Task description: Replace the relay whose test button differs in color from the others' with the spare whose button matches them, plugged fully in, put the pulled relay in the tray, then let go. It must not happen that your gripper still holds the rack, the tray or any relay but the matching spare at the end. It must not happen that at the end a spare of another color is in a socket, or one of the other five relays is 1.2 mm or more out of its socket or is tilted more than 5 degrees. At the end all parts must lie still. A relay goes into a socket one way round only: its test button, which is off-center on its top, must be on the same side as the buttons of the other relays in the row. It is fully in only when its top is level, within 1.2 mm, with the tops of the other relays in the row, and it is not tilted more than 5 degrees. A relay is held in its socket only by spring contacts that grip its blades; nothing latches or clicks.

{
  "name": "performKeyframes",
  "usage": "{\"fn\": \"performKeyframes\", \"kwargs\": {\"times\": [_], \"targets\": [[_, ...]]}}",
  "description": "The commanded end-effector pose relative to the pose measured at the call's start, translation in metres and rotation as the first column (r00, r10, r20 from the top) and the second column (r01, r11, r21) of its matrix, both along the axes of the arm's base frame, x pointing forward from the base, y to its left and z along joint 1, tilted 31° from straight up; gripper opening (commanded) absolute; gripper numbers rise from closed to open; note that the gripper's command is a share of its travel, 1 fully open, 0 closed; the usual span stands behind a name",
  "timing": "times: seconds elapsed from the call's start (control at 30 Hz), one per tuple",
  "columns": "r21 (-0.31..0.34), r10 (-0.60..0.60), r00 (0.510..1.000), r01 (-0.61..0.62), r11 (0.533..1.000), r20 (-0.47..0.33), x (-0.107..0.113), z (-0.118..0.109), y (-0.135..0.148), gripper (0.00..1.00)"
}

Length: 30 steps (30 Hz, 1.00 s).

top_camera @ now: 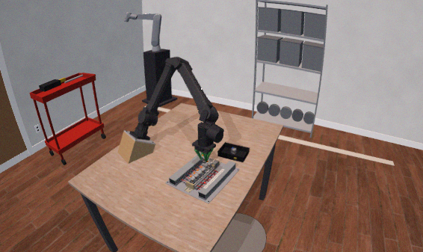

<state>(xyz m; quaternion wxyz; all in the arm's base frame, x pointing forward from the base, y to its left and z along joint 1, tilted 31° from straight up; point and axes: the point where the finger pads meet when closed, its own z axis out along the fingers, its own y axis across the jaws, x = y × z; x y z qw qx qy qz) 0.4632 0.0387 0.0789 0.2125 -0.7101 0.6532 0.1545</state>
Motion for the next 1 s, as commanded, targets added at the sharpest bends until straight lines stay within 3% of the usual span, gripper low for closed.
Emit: {"fn": "performKeyframes", "kwargs": {"times": [0.0,0.97], "targets": [[0.000,0.005,0.999,-0.005,1.000,0.050,0.016,0.015,0.007,0.00],[-0.003,0.009,0.997,-0.008,1.000,0.082,0.022,0.027,0.008,0.00]]}}
